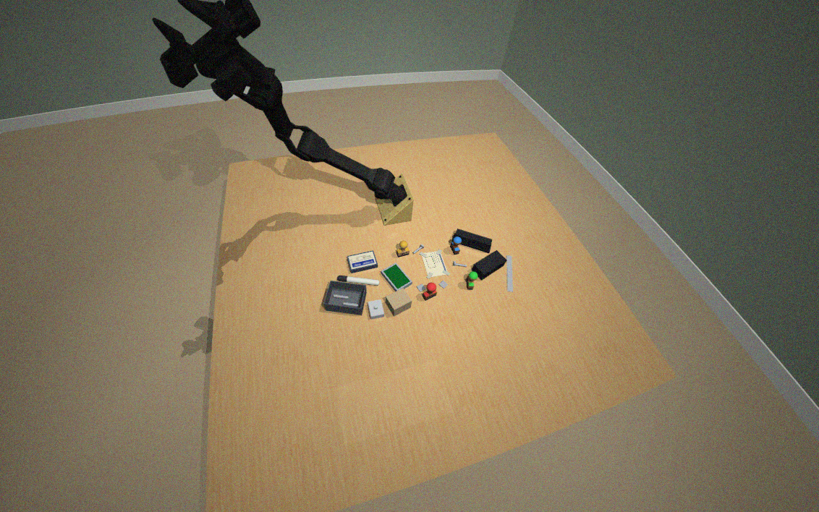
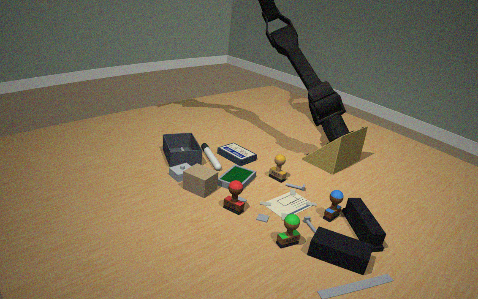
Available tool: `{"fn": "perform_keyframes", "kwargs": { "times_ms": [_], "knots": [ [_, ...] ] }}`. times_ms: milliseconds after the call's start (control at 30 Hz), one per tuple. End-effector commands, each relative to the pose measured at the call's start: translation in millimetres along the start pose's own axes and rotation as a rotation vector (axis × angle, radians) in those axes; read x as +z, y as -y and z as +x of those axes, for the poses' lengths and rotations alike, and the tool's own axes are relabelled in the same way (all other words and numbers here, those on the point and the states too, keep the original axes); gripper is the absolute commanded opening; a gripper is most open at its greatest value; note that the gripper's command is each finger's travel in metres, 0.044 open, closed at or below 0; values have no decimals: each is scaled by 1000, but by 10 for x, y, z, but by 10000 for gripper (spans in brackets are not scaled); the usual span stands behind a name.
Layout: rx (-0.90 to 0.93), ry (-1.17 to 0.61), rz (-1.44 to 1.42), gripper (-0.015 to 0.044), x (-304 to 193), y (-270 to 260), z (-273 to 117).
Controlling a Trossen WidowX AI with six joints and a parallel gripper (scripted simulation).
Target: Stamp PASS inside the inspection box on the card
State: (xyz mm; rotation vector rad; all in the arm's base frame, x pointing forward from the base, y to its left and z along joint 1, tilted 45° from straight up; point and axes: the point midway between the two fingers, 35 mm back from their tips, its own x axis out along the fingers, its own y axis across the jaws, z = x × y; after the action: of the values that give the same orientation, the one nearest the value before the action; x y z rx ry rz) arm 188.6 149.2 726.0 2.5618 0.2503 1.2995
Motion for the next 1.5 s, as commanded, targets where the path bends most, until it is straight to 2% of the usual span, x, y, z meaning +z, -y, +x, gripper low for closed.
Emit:
{"fn": "perform_keyframes", "kwargs": {
  "times_ms": [0, 367, 700, 1100, 1467],
  "knots": [
    [-105, 129, -151, 229, 532, 468, 124],
    [-395, 419, -508, 229, 1876, 1448, 81],
    [-769, 649, -850, 229, 3191, 2208, -417],
    [-1376, 832, -1223, 229, 4621, 2754, -1569],
    [-2152, 838, -1442, 229, 5584, 2789, -3027]
  ]
}}
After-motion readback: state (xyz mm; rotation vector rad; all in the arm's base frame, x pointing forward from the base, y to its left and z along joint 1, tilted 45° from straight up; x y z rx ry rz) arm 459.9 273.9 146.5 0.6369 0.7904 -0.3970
